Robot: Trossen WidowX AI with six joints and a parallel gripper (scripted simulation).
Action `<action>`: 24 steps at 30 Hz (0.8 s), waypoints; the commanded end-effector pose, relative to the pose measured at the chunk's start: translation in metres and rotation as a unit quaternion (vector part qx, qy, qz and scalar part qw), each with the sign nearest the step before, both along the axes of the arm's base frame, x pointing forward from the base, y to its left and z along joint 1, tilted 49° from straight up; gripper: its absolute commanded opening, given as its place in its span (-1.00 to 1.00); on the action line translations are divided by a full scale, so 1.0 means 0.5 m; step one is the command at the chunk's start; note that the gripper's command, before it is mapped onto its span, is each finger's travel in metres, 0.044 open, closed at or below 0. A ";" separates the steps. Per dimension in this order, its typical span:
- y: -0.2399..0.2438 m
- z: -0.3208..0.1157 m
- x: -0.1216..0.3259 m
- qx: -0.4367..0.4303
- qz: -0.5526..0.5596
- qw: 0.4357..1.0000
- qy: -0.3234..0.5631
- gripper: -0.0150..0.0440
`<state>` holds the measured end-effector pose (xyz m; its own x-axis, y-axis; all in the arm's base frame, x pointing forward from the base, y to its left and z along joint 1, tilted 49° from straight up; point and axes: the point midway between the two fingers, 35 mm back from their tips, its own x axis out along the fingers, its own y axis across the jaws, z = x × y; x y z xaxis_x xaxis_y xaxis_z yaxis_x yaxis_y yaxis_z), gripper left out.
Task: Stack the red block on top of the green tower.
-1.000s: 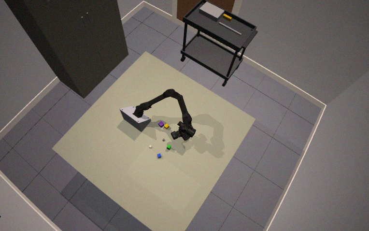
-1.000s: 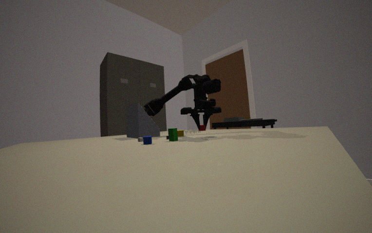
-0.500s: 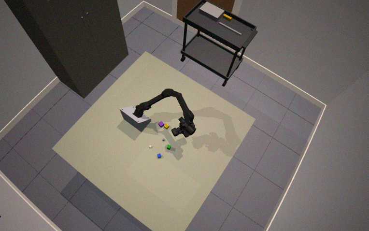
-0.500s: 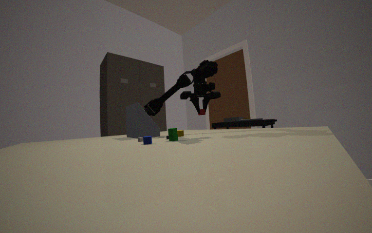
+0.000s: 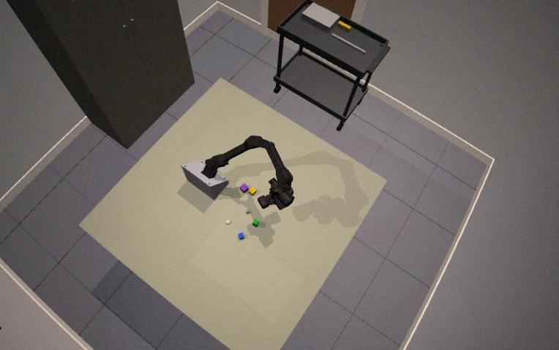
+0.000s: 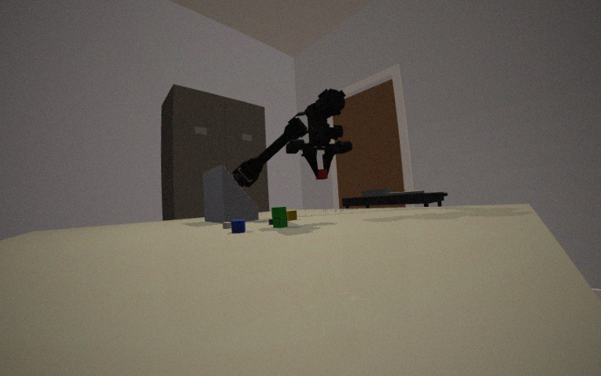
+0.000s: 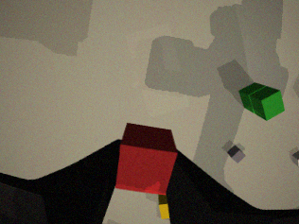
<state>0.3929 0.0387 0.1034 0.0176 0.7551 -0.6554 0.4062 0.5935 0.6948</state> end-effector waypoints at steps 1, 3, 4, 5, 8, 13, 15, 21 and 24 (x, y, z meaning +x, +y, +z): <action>-0.058 -0.071 -0.011 -0.004 -0.003 1.000 0.010 -0.49; -0.084 -0.100 -0.018 -0.005 -0.003 1.000 0.010 -0.49; -0.096 -0.115 -0.022 -0.005 -0.003 1.000 0.010 -0.49; -0.109 -0.129 -0.027 -0.005 -0.003 1.000 0.010 -0.49; -0.145 -0.172 -0.045 -0.004 -0.002 1.000 0.010 -0.49; -0.172 -0.206 -0.061 -0.001 -0.001 1.000 0.010 -0.49; -0.172 -0.206 -0.060 -0.001 -0.001 1.000 0.010 -0.49; -0.136 -0.236 -0.058 -0.001 -0.001 1.000 0.010 -0.49; -0.117 -0.251 -0.058 0.000 -0.001 1.000 0.010 -0.49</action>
<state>0.3671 -0.0342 -0.0113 0.0202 0.7475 -0.6639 0.4124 0.5987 0.6867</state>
